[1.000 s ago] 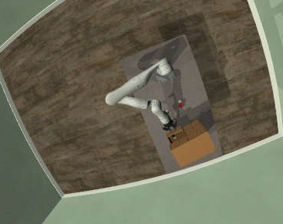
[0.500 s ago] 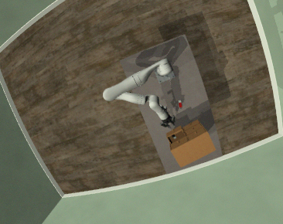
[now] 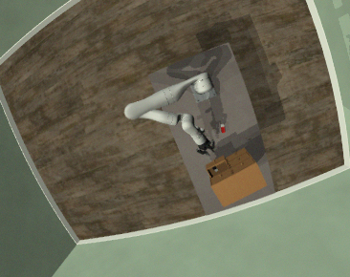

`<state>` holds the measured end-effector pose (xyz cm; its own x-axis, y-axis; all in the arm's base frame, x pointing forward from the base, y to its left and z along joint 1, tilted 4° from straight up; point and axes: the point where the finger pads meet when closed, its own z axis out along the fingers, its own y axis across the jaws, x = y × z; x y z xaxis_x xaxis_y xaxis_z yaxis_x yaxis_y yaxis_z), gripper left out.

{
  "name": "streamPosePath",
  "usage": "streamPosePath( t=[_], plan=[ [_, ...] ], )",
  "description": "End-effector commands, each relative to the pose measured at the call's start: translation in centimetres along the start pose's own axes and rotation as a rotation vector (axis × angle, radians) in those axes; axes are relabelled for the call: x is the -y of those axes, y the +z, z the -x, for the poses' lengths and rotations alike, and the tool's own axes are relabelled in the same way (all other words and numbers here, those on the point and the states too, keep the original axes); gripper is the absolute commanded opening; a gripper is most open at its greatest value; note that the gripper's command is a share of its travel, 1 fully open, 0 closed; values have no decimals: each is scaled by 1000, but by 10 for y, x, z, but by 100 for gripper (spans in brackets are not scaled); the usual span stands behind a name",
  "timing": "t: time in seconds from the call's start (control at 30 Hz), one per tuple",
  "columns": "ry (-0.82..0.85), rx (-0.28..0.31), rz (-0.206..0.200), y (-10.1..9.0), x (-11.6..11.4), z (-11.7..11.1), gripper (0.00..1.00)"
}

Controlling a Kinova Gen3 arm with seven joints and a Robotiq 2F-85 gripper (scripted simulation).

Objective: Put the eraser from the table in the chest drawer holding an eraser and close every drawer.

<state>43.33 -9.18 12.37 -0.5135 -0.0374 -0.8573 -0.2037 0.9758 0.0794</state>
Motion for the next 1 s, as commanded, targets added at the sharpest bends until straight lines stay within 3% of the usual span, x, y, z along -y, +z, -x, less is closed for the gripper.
streamPosePath(
  t=[0.0, 0.27, 0.97],
  plan=[
    [-1, 1, -17, -18, 7, -2, 33],
    [7, -9, 7, -38, 6, -5, 33],
    [2, -10, 11, -41, 6, -5, 33]
  ],
)
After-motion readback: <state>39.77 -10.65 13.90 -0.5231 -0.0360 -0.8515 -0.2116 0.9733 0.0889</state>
